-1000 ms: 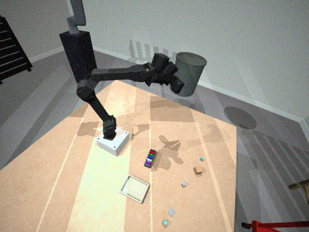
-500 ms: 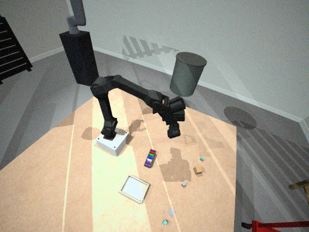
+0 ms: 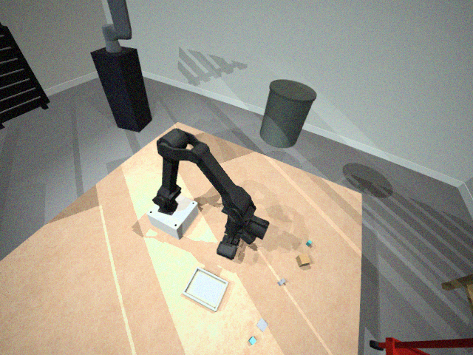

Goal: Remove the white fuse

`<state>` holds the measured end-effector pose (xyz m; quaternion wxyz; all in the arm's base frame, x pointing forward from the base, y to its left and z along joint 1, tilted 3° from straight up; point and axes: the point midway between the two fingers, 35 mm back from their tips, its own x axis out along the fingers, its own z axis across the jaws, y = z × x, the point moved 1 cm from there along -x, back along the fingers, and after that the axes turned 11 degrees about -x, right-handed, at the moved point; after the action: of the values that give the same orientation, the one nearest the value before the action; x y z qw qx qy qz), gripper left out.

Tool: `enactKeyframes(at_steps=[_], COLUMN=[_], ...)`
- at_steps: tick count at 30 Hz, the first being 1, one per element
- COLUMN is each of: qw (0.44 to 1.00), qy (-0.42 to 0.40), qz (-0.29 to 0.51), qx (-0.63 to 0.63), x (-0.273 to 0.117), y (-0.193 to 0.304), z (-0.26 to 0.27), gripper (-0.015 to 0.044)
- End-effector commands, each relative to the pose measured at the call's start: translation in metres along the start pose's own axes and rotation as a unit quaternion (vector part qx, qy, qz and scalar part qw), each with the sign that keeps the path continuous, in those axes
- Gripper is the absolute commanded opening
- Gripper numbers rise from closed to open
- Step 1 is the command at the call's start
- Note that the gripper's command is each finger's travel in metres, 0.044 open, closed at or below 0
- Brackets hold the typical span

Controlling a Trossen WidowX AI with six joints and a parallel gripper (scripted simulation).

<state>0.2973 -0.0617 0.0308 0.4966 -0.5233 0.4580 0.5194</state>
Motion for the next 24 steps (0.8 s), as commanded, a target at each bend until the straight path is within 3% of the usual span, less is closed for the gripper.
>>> enactKeyframes(at_steps=[1, 24], qw=[1.0, 1.0], qy=[-0.003, -0.003], qz=[0.016, 0.016], qx=[0.001, 0.001], x=[0.005, 0.024], y=[0.01, 0.01], z=[0.001, 0.002], gripper=[0.0068, 0.0068])
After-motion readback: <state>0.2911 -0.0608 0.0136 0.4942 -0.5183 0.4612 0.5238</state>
